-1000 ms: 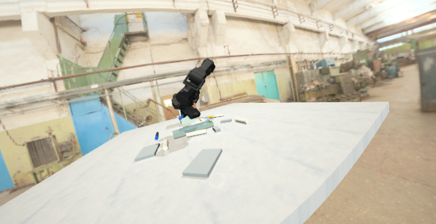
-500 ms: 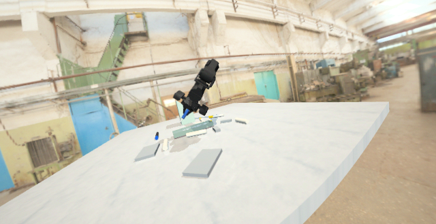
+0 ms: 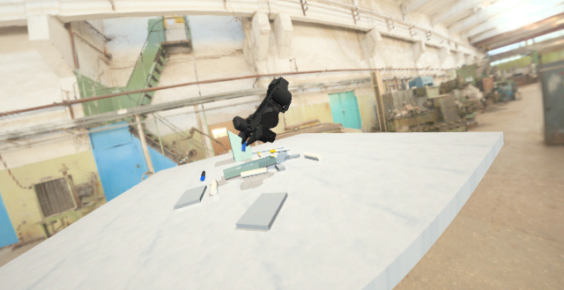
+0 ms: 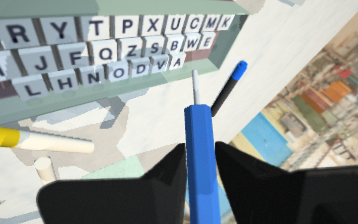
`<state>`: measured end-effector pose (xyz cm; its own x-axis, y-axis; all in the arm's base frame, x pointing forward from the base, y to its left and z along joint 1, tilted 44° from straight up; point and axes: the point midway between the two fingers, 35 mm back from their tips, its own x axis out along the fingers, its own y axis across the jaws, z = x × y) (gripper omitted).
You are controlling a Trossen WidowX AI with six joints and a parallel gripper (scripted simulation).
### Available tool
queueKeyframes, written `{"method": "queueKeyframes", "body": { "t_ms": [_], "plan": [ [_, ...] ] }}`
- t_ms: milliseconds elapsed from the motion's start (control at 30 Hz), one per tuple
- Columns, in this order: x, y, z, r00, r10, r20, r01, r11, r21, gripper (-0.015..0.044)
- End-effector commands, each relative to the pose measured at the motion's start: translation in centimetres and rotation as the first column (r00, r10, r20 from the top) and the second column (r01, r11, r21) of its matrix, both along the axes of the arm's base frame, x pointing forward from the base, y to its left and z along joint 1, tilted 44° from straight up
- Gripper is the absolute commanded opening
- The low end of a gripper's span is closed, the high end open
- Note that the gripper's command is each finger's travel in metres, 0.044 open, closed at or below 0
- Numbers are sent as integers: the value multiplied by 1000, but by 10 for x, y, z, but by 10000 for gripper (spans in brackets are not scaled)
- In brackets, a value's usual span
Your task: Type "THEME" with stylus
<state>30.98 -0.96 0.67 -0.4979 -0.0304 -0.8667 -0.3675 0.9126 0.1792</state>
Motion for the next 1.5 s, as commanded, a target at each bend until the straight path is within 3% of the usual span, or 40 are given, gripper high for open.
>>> {"method": "queueKeyframes", "body": {
  "t_ms": [0, 233, 567, 1467],
  "plan": [
    [5, 4, 7, 987, 157, 18, -158, 987, 41, 0],
    [13, 10, 19, 908, 416, 56, -420, 901, 107, 0],
    [23, 20, 35, 698, 708, 105, -714, 678, 174, 0],
    [22, 44, 11, 694, 713, 105, -718, 673, 176, 0]
  ]
}}
